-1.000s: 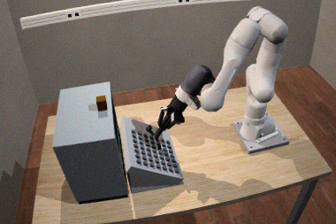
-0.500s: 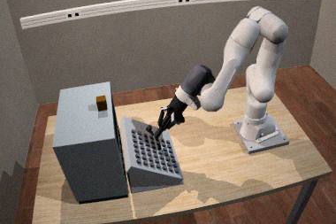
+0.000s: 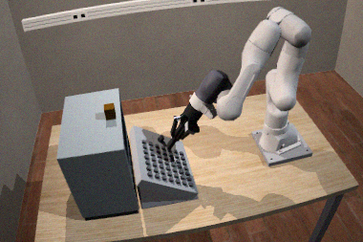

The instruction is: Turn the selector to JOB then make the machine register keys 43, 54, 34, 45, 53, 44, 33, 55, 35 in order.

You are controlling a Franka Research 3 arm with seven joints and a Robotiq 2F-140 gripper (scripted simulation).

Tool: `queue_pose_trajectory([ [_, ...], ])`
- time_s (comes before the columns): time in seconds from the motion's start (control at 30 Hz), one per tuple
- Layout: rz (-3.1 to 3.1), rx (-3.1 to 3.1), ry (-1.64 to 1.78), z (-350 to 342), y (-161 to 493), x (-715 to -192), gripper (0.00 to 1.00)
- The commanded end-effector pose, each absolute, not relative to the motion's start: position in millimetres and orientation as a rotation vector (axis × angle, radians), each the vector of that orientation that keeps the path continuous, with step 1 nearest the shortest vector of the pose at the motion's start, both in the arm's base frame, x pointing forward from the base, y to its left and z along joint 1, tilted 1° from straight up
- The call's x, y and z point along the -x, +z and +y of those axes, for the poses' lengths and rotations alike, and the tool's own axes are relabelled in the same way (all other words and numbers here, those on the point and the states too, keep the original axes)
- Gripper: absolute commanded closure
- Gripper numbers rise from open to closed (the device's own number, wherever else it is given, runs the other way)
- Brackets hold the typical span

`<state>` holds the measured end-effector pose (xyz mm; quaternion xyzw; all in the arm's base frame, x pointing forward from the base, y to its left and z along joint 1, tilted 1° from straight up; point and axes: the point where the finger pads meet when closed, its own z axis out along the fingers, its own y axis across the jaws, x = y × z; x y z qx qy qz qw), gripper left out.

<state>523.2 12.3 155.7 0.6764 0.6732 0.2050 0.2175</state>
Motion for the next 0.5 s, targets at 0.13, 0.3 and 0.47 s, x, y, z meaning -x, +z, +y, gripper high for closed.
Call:
queue_pose_trajectory([
  [0.13, 1.86, -1.88, 0.569, 11.9, 156.0, -522.9, 0.9],
  [0.3, 1.86, -1.88, 0.569, 11.9, 156.0, -522.9, 0.9],
  [0.47, 1.86, -1.88, 0.569, 11.9, 156.0, -522.9, 0.9],
])
